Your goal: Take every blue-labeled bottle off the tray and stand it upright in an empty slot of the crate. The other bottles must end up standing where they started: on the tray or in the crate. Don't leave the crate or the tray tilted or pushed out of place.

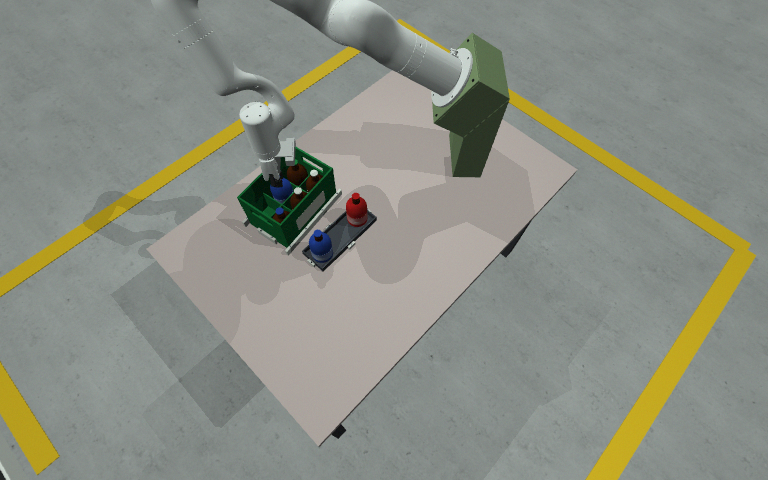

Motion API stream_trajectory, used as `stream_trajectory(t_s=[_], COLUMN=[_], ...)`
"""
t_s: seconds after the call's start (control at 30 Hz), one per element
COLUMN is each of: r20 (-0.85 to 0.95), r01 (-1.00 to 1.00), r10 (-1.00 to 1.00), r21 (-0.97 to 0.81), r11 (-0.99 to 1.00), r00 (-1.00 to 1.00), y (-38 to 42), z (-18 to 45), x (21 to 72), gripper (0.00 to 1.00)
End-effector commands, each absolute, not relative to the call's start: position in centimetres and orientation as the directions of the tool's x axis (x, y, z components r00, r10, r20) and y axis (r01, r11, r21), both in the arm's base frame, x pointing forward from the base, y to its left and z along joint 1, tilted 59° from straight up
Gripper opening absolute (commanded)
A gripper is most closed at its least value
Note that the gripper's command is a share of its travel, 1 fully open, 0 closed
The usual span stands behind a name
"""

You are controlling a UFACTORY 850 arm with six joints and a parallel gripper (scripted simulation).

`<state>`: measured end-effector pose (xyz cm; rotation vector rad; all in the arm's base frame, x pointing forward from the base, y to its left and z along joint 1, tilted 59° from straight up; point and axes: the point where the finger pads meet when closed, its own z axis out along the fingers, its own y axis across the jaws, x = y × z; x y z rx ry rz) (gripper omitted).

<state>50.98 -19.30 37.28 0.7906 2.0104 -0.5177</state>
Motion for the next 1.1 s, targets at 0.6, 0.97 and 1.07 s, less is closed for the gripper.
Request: stream_trajectory(t_s=[0.6, 0.97, 1.07], r20=[-0.854, -0.854, -0.854], r01=[0.702, 0.702, 0.702], r10=[0.332, 0.332, 0.332], r21=[-0.055, -0.055, -0.055], r11=[0.710, 0.710, 0.710], r00=[-0.402, -0.402, -0.402], y=[-19.28, -19.28, -19.28], z=[37.31, 37.31, 37.31], x=[50.99, 50.99, 50.99], gripper=[0.66, 0.66, 0.66])
